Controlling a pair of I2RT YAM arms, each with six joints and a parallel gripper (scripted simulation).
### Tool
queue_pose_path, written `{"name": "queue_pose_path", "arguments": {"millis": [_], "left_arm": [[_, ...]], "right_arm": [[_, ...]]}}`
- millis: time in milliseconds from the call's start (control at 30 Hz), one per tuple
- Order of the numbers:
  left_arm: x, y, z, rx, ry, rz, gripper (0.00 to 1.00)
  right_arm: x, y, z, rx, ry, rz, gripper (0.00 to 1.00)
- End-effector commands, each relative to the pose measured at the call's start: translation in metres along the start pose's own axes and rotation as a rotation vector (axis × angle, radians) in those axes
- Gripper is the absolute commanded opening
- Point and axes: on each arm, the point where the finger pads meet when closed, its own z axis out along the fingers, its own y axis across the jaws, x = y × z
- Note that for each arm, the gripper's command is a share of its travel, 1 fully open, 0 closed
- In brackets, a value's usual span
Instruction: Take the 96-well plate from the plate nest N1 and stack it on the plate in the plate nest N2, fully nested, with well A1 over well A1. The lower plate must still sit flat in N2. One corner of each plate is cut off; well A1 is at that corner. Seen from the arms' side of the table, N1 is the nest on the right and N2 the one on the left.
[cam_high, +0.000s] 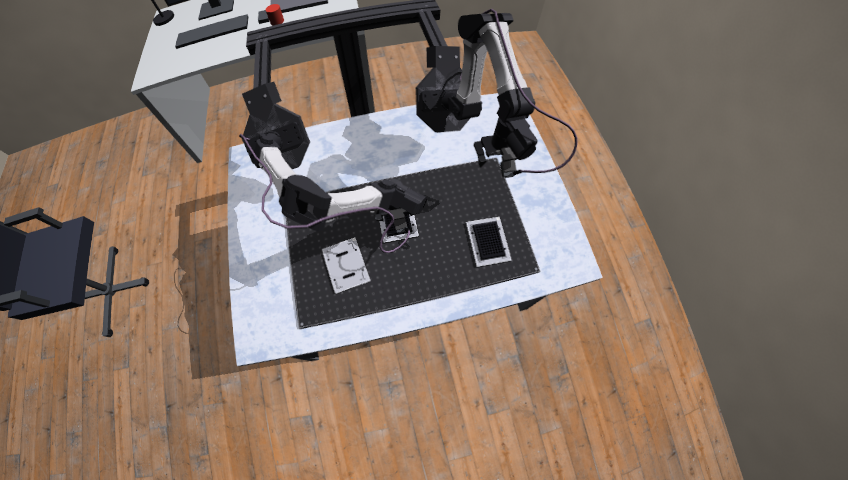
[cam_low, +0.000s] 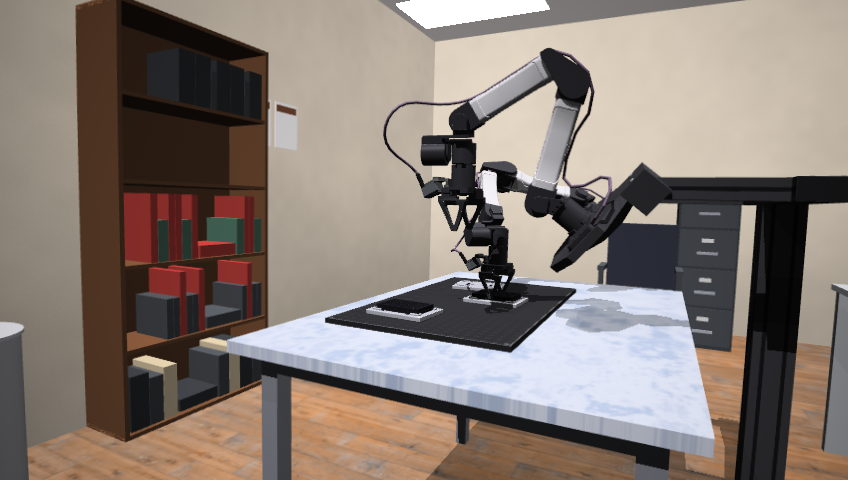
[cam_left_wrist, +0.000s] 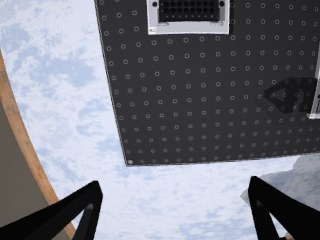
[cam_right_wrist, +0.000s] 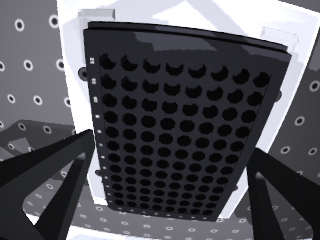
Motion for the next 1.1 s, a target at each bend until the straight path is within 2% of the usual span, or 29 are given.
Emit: {"name": "queue_pose_path", "arguments": {"millis": [0,1067], "left_arm": [[-0.0017,0.0016,-0.0017,-0.009,-0.005,-0.006,1.00],[-0.0017,0.0016,-0.0017,-0.009,-0.005,-0.006,1.00]], "right_arm": [[0.0070,-0.0021,0.0096,0.009,0.013,-0.004,1.00],[0.0050,-0.0035,0.0111,0.013,0.015,-0.002,1.00]]}}
